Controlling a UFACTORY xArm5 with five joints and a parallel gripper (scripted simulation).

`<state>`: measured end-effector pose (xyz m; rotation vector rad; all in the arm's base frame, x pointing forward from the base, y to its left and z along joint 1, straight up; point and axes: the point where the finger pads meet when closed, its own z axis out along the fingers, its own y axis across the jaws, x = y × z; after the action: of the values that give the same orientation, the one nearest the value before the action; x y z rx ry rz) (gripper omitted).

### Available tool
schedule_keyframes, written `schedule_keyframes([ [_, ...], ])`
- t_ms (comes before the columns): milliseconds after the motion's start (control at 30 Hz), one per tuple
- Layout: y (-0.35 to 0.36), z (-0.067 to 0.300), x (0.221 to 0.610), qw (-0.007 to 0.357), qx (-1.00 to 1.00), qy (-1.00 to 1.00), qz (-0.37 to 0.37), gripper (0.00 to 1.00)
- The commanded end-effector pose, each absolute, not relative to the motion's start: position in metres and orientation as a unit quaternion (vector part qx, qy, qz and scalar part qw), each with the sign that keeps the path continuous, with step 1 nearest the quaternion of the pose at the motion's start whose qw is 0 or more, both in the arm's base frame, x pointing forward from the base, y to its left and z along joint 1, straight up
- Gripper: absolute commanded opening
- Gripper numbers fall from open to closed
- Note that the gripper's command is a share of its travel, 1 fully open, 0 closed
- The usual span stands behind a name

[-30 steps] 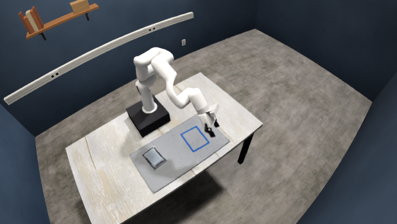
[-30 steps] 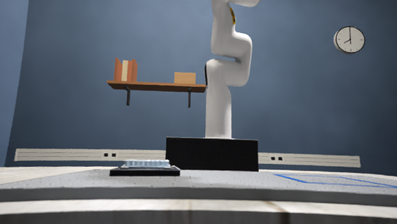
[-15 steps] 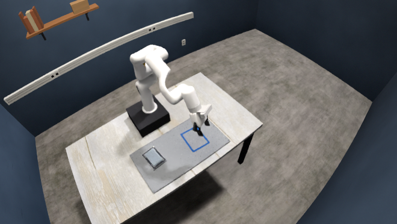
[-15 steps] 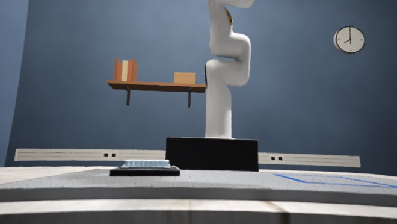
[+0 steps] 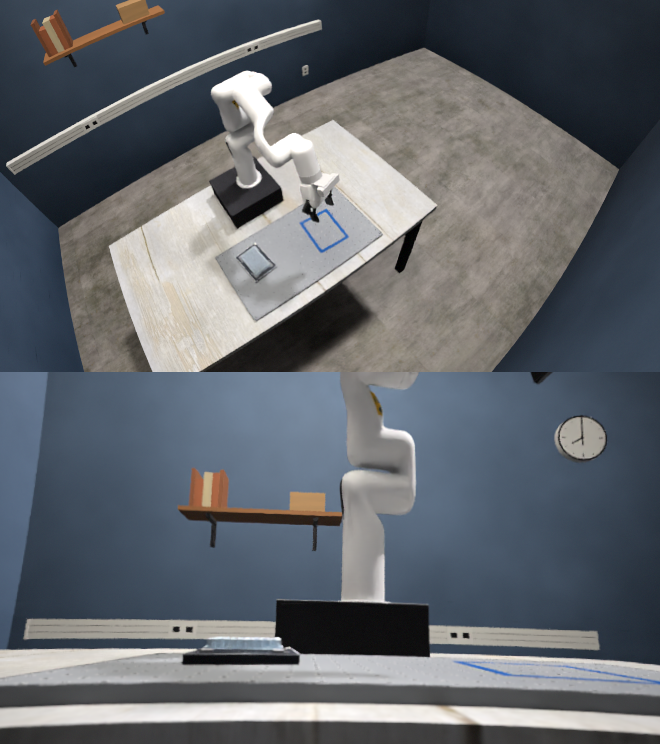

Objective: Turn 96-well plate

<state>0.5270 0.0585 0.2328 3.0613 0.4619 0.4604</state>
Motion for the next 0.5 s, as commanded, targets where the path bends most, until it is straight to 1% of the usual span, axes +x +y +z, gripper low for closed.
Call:
schedule_keyframes([
  [0,0.055,0.235,0.522,0.005,0.981,0.137,0.138,1.00],
  [67,0.050,0.236,0.513,0.004,0.985,0.120,0.120,1.00],
  [167,0.044,0.238,0.503,0.004,0.985,0.120,0.120,1.00],
  [267,0.037,0.239,0.490,0.002,0.992,0.090,0.091,1.00],
  [367,0.031,0.241,0.479,0.002,0.992,0.090,0.091,1.00],
  [467,0.025,0.243,0.465,0.001,0.996,0.060,0.061,1.00],
])
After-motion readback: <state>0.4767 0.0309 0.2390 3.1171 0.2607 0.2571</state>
